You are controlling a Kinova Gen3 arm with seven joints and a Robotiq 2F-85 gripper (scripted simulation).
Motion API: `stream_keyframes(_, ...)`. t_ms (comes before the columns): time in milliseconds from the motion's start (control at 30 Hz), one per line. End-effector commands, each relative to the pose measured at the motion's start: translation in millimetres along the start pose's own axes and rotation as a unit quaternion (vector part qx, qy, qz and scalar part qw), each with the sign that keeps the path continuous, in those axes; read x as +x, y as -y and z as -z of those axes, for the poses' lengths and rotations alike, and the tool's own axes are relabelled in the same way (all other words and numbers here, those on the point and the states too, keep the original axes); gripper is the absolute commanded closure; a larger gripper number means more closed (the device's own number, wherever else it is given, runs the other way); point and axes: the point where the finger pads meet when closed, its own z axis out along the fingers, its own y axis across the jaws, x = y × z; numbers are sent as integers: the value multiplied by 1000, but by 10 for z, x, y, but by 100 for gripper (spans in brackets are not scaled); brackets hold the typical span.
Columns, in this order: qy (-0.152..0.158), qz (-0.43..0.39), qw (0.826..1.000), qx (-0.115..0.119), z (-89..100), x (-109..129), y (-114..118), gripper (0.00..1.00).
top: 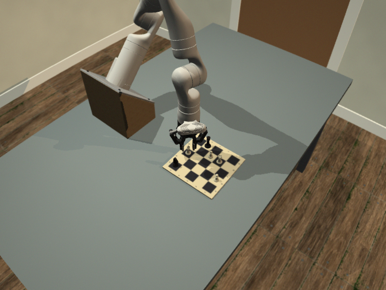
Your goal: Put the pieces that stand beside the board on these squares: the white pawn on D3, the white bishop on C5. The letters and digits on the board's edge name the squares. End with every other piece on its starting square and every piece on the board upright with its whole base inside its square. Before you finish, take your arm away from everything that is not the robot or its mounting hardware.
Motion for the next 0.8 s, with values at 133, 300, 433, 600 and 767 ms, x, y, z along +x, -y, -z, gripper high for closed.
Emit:
stream_keyframes(133, -5, -1, 1000, 1, 302, 29, 2, 63)
stream_keyframes(300, -5, -1, 1000, 1, 577, 27, 1, 63)
stream_keyframes(433, -5, -1, 1000, 1, 673, 26, 1, 63)
stream_keyframes(600, -5, -1, 1000, 1, 830, 24, 1, 63)
stream_keyframes(767, -5, -1, 1000, 1, 861, 24, 1, 63)
